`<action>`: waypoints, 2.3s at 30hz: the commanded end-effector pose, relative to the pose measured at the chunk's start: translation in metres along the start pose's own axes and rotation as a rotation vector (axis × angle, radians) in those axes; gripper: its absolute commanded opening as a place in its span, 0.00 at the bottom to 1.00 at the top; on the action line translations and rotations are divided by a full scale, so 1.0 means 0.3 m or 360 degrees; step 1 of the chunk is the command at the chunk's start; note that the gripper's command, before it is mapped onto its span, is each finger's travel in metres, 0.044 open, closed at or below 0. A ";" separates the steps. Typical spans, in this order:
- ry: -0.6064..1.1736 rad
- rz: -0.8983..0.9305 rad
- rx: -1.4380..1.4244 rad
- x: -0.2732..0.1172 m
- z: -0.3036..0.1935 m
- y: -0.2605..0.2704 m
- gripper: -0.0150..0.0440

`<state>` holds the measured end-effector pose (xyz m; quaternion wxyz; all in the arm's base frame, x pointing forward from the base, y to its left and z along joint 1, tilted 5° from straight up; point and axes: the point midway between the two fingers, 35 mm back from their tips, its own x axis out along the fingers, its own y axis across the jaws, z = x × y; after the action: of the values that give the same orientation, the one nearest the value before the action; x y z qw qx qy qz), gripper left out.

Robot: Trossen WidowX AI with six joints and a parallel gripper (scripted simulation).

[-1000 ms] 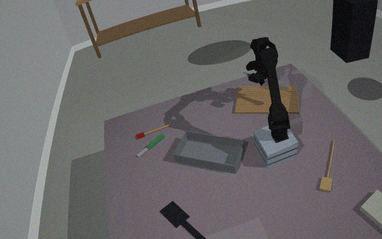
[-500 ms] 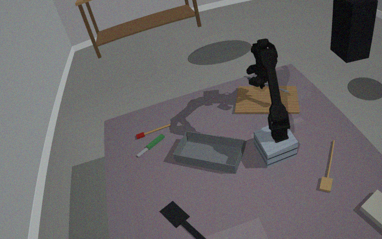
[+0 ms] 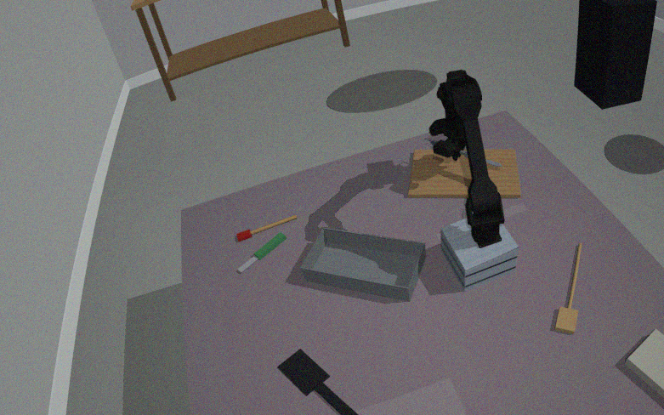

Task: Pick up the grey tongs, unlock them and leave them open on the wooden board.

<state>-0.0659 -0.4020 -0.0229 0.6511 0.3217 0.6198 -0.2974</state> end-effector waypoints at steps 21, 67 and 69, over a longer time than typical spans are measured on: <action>0.0003 0.0004 0.0001 0.019 -0.003 0.003 0.71; -0.0011 0.0016 -0.0001 -0.428 -0.004 0.501 1.00; -0.0011 0.0016 -0.0001 -0.428 -0.004 0.501 1.00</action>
<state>0.0446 -0.3094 0.1110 0.6541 0.3254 0.6158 -0.2951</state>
